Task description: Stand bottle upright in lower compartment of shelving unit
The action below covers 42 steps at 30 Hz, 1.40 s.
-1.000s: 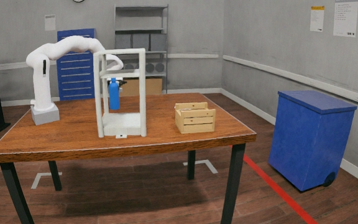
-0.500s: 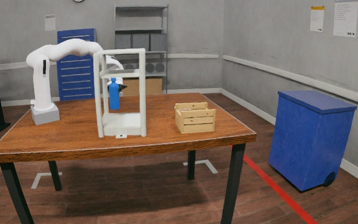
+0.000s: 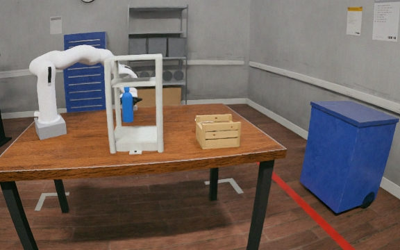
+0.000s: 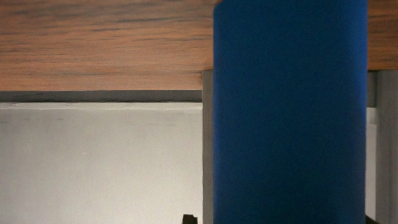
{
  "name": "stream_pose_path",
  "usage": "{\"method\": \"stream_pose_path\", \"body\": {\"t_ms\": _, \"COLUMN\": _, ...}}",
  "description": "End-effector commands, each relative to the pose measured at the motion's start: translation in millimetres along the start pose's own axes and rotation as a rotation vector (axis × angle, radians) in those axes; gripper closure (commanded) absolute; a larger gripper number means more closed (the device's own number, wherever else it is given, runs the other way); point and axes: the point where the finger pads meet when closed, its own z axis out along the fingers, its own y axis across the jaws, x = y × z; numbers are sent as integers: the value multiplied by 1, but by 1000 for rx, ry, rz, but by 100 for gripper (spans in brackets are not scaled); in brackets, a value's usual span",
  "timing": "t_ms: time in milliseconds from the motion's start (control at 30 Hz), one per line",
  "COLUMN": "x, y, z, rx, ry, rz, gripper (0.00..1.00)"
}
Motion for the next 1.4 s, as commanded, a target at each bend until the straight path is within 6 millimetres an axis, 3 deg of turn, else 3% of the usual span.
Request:
{"method": "stream_pose_path", "body": {"t_ms": 0, "x": 1, "y": 1, "z": -1, "rx": 0, "ry": 3, "rz": 3, "gripper": 14}}
{"method": "stream_pose_path", "body": {"t_ms": 1067, "x": 6, "y": 1, "z": -1, "rx": 0, "ry": 3, "rz": 3, "gripper": 14}}
{"method": "stream_pose_path", "body": {"t_ms": 1100, "x": 6, "y": 1, "z": -1, "rx": 0, "ry": 3, "rz": 3, "gripper": 100}}
{"method": "stream_pose_path", "body": {"t_ms": 1367, "x": 6, "y": 1, "z": -1, "rx": 0, "ry": 3, "rz": 3, "gripper": 100}}
